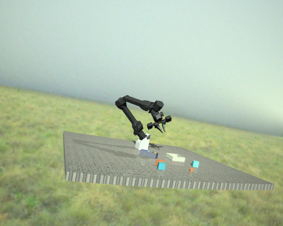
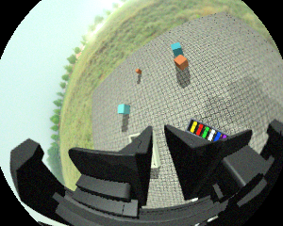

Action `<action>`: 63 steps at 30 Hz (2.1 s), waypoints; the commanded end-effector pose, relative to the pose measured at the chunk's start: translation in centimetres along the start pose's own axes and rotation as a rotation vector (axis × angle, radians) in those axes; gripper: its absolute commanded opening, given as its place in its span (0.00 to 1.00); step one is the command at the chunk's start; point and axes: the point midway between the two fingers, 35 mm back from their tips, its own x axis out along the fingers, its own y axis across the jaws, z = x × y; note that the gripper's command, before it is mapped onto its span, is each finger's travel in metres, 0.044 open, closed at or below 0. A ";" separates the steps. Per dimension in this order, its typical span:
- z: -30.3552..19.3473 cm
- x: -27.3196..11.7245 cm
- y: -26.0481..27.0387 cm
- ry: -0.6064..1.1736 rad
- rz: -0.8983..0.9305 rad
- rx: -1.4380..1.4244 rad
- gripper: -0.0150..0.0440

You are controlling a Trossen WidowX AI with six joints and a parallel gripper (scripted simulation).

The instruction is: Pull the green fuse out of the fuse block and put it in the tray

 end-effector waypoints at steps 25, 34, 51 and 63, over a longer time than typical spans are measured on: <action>-4.0 6.4 -10.6 0.359 -0.640 0.381 0.37; -4.4 7.1 -11.0 0.359 -0.640 0.381 0.37; -5.1 8.2 -12.0 0.358 -0.641 0.381 0.37; -5.1 8.3 -12.0 0.358 -0.641 0.381 0.37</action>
